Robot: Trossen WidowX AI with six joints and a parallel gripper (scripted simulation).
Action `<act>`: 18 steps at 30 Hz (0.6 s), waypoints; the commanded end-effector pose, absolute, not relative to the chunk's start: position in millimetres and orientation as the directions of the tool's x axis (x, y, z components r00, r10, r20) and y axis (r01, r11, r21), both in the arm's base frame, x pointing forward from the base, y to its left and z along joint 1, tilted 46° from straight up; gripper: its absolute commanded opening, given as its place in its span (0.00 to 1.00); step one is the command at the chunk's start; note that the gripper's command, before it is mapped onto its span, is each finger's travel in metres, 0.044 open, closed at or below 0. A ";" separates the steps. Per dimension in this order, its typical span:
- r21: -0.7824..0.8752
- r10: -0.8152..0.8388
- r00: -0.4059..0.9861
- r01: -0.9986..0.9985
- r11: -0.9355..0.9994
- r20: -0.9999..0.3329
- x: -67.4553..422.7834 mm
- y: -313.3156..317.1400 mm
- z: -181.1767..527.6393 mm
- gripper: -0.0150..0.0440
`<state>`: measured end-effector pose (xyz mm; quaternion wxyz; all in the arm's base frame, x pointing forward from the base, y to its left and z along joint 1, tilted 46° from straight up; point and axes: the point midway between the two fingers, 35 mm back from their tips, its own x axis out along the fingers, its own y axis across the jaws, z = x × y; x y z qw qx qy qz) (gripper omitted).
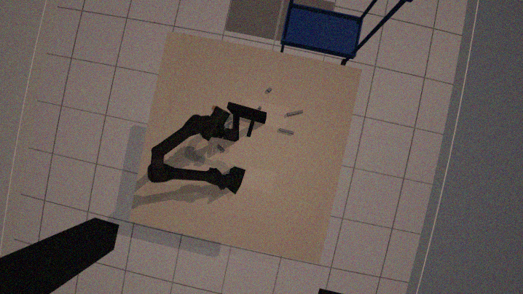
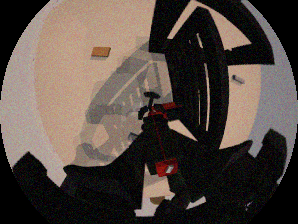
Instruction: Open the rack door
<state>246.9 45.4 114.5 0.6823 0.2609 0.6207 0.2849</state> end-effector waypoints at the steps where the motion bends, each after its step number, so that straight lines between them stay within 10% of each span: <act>1: 0.717 0.715 0.071 0.006 0.697 -0.696 248.9 49.2 119.9 0.30; 18: 0.713 0.715 0.071 0.192 0.674 -0.695 256.0 65.5 137.5 0.30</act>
